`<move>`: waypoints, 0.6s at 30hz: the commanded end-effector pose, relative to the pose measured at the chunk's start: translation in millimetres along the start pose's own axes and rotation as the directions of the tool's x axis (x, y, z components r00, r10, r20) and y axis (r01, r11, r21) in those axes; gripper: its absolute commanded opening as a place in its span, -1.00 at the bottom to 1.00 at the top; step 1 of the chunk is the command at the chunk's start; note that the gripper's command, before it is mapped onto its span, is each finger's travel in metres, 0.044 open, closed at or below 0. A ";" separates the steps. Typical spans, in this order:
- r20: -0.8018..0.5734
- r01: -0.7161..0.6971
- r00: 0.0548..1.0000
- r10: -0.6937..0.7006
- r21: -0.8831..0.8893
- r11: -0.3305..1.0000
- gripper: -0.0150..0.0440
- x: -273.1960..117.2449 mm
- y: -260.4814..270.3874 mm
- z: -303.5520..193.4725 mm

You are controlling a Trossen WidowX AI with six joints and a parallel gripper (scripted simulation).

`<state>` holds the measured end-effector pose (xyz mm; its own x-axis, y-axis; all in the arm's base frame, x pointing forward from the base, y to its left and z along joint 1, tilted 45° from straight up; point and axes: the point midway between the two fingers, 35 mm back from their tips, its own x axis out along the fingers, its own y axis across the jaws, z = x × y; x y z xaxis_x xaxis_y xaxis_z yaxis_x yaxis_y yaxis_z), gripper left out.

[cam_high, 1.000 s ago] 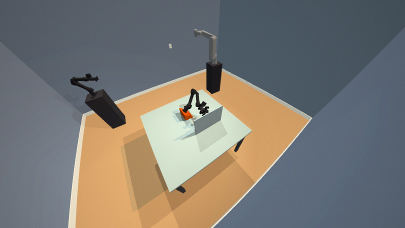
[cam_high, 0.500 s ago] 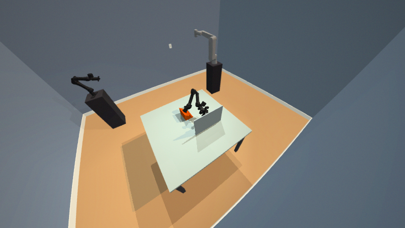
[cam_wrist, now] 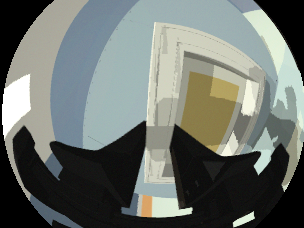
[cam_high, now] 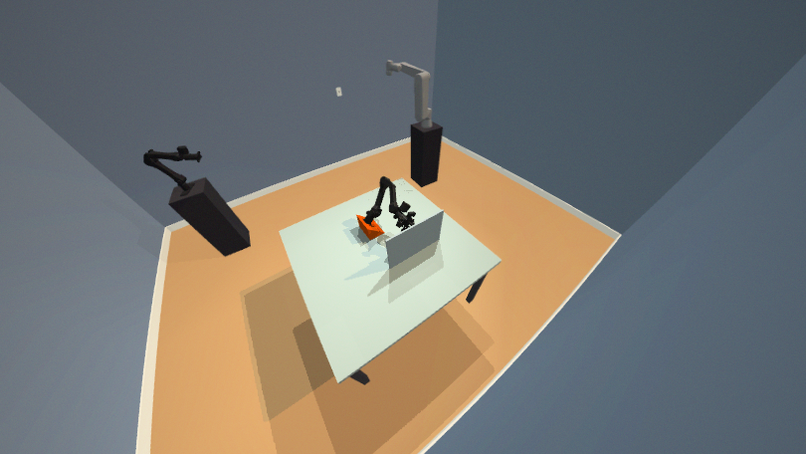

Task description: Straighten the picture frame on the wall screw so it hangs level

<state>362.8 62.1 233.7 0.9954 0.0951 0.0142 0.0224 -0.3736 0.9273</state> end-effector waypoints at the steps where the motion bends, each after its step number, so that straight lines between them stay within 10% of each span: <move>1: 0.002 -0.005 1.000 0.005 0.005 1.000 -0.49 0.0 1.0 0.9; 18: 0.002 -0.005 1.000 0.005 0.005 1.000 -0.49 0.1 -1.1 1.0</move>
<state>362.8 62.2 232.4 0.9952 0.0966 0.0148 0.0225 -0.3736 0.9273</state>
